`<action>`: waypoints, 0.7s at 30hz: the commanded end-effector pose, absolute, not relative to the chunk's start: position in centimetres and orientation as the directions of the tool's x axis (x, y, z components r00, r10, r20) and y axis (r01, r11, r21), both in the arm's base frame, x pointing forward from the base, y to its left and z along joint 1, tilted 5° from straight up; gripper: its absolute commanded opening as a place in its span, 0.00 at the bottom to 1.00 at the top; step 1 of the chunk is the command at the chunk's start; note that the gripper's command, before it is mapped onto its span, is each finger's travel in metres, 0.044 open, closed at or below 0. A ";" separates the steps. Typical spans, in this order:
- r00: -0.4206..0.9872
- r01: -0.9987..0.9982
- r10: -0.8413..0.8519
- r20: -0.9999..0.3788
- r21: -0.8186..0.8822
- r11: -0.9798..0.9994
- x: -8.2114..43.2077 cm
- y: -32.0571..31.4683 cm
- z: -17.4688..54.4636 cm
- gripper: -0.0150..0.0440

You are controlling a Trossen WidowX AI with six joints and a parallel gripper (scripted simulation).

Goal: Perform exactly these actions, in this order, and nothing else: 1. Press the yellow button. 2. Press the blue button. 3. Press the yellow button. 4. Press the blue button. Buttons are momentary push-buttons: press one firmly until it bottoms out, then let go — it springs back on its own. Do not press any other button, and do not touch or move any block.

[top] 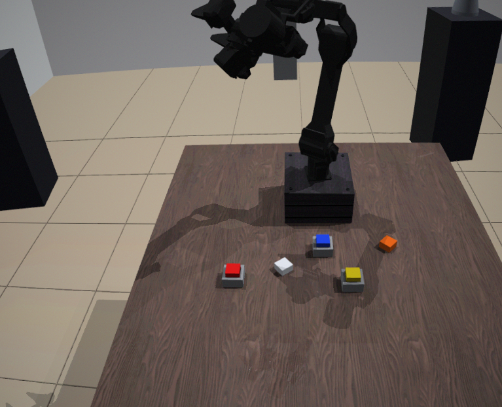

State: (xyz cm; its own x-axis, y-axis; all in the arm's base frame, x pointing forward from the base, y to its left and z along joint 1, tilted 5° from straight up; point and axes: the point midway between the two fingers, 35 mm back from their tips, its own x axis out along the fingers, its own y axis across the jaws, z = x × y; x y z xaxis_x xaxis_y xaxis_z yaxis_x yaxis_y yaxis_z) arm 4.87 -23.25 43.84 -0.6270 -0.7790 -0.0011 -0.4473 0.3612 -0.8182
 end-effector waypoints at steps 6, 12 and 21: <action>-0.346 -0.286 -0.903 -0.252 -0.889 0.358 13.4 -24.6 36.8 0.93; -0.098 -0.128 -0.867 -0.488 -0.858 0.497 20.8 -22.6 29.9 0.93; 0.152 0.019 -0.584 -0.797 -0.589 0.808 28.8 -14.3 19.8 0.93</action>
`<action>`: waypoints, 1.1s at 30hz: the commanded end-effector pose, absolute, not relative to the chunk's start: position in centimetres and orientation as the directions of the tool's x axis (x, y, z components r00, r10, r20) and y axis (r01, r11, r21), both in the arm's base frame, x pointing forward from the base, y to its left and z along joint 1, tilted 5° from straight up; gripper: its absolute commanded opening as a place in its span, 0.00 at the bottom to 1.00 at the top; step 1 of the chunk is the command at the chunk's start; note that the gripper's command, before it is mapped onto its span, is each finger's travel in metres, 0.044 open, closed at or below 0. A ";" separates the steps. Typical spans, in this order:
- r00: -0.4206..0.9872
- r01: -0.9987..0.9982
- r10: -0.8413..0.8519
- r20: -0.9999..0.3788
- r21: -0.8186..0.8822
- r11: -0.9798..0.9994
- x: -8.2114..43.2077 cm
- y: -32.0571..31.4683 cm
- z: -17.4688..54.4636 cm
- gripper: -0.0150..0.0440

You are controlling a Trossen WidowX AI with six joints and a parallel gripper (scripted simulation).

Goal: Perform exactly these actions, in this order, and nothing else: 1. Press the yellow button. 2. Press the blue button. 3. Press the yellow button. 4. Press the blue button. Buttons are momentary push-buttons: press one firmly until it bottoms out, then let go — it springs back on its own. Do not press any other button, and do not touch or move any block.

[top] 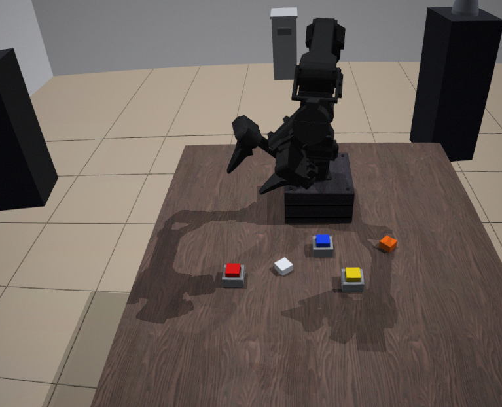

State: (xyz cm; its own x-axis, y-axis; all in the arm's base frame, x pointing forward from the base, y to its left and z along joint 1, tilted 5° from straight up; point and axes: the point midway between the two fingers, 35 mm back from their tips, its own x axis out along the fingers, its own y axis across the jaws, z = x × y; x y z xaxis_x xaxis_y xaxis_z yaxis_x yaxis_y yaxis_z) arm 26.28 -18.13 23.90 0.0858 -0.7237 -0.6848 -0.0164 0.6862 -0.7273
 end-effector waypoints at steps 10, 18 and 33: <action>0.150 0.119 -0.083 -0.985 -0.066 0.991 31.1 -0.6 10.2 0.93; 0.115 0.149 0.011 -0.993 0.028 0.988 30.6 2.1 8.9 0.93; 0.115 0.149 0.011 -0.993 0.028 0.988 31.3 2.2 2.7 0.40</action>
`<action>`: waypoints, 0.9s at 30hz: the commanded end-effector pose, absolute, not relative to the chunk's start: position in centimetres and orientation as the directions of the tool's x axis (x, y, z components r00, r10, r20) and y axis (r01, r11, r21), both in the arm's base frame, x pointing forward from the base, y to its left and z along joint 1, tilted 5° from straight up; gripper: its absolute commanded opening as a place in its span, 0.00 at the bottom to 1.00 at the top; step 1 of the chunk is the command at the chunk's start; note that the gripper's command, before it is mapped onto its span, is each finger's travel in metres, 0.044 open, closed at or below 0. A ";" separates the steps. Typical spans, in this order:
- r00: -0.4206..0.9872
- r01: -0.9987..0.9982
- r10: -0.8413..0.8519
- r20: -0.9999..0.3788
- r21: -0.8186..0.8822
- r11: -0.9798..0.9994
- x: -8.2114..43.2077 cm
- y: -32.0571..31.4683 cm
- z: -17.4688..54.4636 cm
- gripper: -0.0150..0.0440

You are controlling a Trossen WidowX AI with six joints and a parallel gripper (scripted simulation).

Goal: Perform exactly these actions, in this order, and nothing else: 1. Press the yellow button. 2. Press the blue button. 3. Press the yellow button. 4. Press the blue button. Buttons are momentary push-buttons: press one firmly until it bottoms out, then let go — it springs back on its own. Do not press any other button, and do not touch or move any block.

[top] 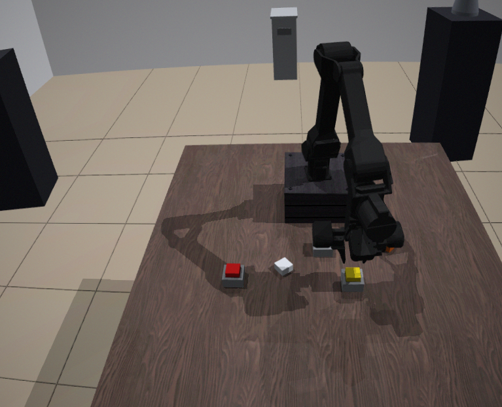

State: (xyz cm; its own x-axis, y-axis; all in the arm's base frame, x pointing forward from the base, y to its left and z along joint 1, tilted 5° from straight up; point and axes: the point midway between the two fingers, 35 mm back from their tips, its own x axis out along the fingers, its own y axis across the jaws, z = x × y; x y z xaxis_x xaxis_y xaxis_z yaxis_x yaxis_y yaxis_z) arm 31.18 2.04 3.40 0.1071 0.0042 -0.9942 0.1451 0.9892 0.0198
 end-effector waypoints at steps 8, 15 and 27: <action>0.115 0.149 0.011 -0.993 0.028 0.988 31.3 2.2 2.7 0.29; 0.115 0.149 0.011 -0.993 0.028 0.988 31.3 2.2 2.6 0.29; 0.115 0.149 0.011 -0.993 0.028 0.988 31.6 2.2 0.7 0.29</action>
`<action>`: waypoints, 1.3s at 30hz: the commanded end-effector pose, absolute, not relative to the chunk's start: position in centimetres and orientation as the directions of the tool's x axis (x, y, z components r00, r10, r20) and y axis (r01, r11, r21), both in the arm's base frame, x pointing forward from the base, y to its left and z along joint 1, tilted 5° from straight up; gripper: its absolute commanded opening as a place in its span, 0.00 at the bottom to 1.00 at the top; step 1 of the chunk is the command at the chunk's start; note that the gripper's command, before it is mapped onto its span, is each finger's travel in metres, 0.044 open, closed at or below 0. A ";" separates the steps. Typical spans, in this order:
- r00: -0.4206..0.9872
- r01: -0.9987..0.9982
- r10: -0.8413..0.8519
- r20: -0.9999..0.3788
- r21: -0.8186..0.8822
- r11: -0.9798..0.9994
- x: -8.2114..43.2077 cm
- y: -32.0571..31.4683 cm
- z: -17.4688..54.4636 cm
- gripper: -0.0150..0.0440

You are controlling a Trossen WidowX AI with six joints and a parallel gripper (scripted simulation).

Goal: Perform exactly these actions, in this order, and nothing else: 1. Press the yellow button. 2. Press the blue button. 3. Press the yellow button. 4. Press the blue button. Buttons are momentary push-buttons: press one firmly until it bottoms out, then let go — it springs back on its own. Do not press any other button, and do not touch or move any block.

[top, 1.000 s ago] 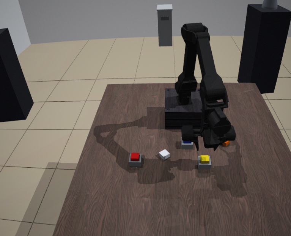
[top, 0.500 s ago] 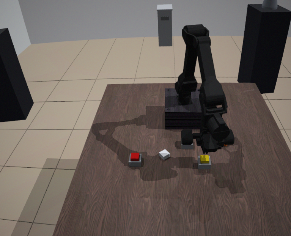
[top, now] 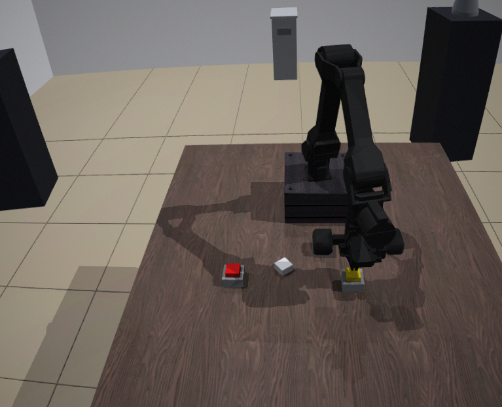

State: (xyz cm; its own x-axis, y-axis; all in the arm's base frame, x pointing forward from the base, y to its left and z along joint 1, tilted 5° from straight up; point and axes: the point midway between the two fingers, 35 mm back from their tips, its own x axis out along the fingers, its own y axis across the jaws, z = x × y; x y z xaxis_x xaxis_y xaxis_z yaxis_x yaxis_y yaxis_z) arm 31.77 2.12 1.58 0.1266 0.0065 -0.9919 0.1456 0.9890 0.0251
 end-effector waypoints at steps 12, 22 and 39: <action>0.114 0.149 0.011 -0.993 0.028 0.988 31.7 2.2 -0.8 0.29; 0.114 0.149 0.011 -0.993 0.028 0.988 31.7 2.2 -0.8 0.29; 0.115 0.150 0.011 -0.993 0.028 0.988 31.3 2.2 3.0 0.29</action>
